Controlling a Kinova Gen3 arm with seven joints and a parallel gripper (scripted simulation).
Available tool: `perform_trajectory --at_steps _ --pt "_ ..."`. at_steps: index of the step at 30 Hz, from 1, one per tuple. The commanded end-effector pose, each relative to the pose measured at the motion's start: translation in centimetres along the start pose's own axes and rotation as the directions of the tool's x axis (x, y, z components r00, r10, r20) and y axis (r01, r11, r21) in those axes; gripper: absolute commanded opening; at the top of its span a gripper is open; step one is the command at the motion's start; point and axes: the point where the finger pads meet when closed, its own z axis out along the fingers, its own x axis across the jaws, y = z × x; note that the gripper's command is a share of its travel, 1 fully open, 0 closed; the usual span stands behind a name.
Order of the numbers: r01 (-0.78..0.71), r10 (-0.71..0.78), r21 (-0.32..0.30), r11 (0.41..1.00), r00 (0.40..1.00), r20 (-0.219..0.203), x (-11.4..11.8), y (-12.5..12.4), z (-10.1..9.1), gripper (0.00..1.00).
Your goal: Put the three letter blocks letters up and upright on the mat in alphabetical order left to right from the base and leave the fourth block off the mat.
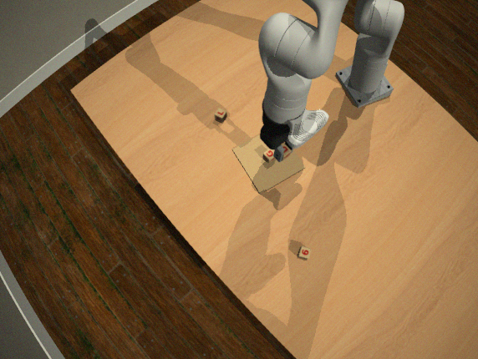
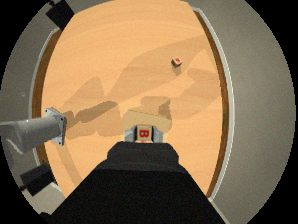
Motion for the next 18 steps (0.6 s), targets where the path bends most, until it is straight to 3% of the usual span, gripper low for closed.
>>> perform_trajectory --at_steps 1,11,18 --pt "0.000 0.000 0.001 1.000 1.000 -0.001 0.0 0.0 0.0 0.49" --pt "0.000 0.000 0.000 1.000 1.000 -0.001 0.0 0.0 0.3 0.49" --pt "0.000 0.000 0.000 1.000 1.000 -0.001 0.0 -0.1 2.3 0.49"
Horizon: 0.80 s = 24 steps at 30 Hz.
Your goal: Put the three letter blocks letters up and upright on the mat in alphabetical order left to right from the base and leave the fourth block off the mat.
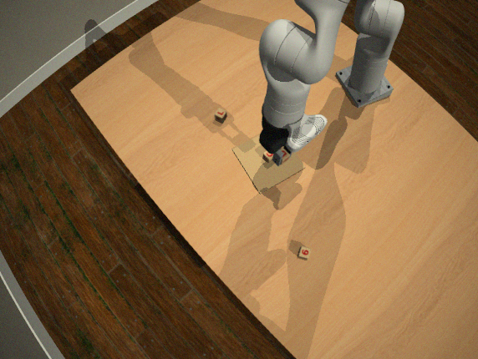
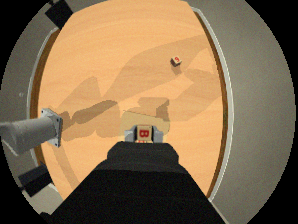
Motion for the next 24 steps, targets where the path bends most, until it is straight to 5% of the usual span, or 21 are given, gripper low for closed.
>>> perform_trajectory --at_steps 1,16,24 --pt "-0.001 0.001 -0.007 1.000 1.000 0.015 -0.4 0.2 1.4 0.49" --pt "-0.001 0.001 -0.007 1.000 1.000 0.015 -0.6 0.1 7.1 0.49" --pt "-0.001 0.001 -0.007 1.000 1.000 0.015 -0.6 0.1 8.0 0.49"
